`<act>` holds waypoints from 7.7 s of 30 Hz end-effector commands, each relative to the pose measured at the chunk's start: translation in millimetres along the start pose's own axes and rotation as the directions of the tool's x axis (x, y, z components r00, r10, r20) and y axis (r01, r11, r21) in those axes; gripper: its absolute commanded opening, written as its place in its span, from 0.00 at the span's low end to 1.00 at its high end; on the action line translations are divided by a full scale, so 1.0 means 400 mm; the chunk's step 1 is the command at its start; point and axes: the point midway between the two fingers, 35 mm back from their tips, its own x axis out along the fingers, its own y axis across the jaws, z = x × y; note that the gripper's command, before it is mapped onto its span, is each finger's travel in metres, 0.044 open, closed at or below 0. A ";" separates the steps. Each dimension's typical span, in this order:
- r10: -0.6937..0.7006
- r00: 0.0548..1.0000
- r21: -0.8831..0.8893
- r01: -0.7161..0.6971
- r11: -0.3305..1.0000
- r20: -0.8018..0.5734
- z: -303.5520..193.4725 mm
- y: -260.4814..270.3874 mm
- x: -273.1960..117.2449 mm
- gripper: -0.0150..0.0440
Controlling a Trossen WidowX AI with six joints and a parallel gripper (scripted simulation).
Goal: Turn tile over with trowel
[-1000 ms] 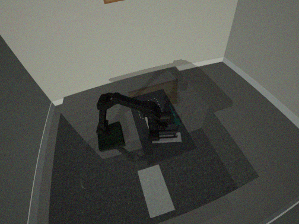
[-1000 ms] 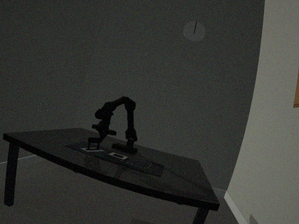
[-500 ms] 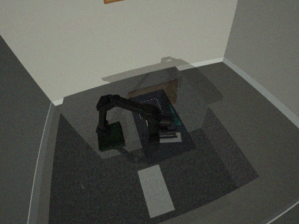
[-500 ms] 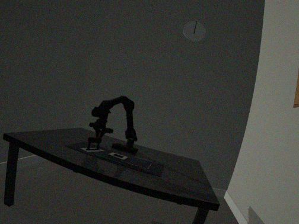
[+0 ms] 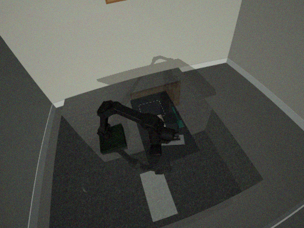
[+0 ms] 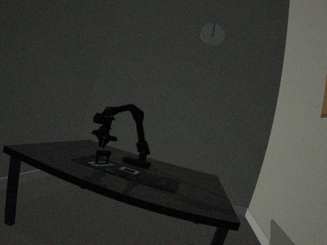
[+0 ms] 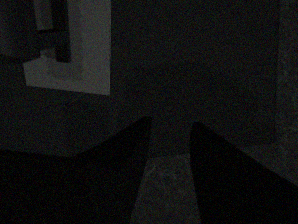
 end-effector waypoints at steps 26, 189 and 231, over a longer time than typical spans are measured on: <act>0.000 1.000 0.000 0.000 1.000 0.000 0.000 0.000 0.000 0.25; 0.005 1.000 -0.938 -0.002 0.347 0.000 0.201 0.224 -0.065 0.71; 0.005 1.000 -0.907 -0.001 0.420 0.000 0.212 0.220 0.041 0.71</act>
